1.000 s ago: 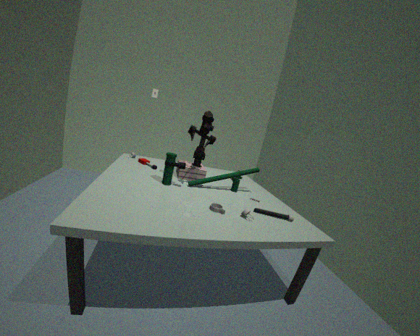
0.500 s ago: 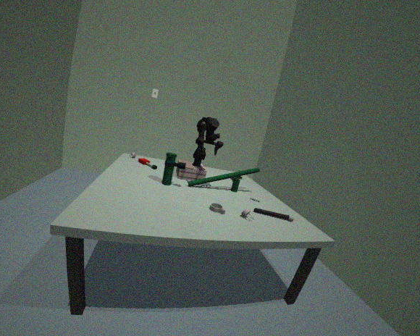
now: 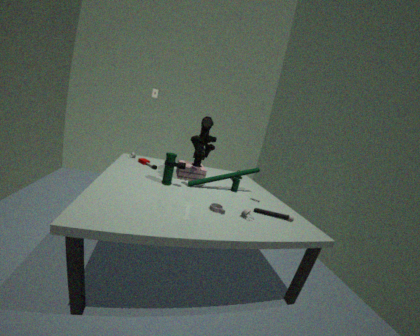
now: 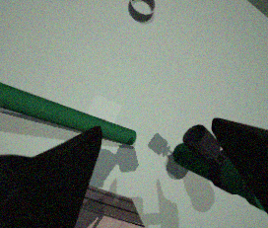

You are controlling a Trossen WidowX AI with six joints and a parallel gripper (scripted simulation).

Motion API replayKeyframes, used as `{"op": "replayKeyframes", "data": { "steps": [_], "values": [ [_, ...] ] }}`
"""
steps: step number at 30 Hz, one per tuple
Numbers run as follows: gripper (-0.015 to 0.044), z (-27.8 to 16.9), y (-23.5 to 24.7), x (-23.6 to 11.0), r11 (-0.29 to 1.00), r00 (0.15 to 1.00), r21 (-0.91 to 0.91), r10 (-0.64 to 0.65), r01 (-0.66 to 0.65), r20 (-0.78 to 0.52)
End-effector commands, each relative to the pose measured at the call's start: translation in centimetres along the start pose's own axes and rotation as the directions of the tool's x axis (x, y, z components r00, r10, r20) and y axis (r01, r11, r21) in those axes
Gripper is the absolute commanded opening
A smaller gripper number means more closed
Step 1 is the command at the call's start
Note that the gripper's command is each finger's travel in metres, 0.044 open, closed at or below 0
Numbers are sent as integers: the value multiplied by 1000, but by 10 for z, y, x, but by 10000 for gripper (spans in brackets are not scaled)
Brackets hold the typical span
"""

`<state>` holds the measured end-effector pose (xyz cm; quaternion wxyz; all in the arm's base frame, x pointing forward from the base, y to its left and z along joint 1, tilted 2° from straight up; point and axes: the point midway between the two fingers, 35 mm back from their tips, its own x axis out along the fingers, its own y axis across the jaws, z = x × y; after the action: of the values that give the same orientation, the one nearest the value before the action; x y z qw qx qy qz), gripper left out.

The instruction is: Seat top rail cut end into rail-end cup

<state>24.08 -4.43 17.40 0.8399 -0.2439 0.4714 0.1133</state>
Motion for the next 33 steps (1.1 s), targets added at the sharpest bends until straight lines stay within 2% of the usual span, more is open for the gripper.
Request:
{"op": "replayKeyframes", "data": {
  "steps": [1,7,24,33],
  "values": [
    [440,-31,-56,17,864,998,-502,-56,27,-43],
    [440,-51,-80,22,729,994,-684,-83,16,-64],
    [440,-52,-80,22,725,994,-689,-83,16,-65],
    [440,-69,-68,59,725,994,-689,-83,16,-65]
  ]
}}
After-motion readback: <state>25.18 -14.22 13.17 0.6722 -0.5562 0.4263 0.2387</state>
